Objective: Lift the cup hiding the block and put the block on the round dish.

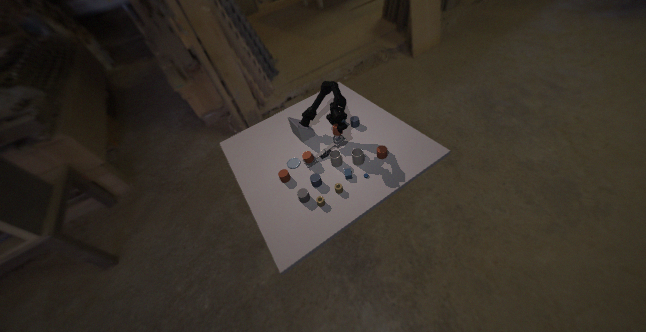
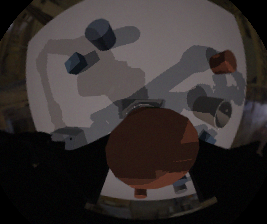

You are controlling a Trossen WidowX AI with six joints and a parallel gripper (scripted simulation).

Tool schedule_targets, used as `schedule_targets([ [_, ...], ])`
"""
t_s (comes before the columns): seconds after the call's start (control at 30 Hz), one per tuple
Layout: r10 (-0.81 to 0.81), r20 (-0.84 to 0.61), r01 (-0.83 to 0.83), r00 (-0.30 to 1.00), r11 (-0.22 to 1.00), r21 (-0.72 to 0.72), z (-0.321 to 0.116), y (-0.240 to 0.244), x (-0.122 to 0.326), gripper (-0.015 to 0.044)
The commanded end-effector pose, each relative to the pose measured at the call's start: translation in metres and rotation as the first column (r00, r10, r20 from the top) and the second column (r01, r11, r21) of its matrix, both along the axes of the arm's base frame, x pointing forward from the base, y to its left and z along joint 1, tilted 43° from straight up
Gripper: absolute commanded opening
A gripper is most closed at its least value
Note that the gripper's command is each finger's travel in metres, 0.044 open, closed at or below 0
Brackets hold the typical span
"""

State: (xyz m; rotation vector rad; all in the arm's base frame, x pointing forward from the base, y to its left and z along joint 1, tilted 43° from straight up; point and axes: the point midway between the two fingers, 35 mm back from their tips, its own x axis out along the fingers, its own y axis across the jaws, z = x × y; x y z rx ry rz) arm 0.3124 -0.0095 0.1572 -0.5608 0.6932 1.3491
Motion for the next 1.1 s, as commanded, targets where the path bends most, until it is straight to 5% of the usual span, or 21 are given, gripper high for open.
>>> schedule_targets([
  [0.0, 0.0, 0.013, 0.0, 1.0, 1.0, -0.007, 0.006, -0.006, 0.0, 0.0],
  [1.07, 0.0, 0.0, 0.0, 1.0, 1.0, 0.004, 0.013, -0.01, -0.004, 0.0],
])
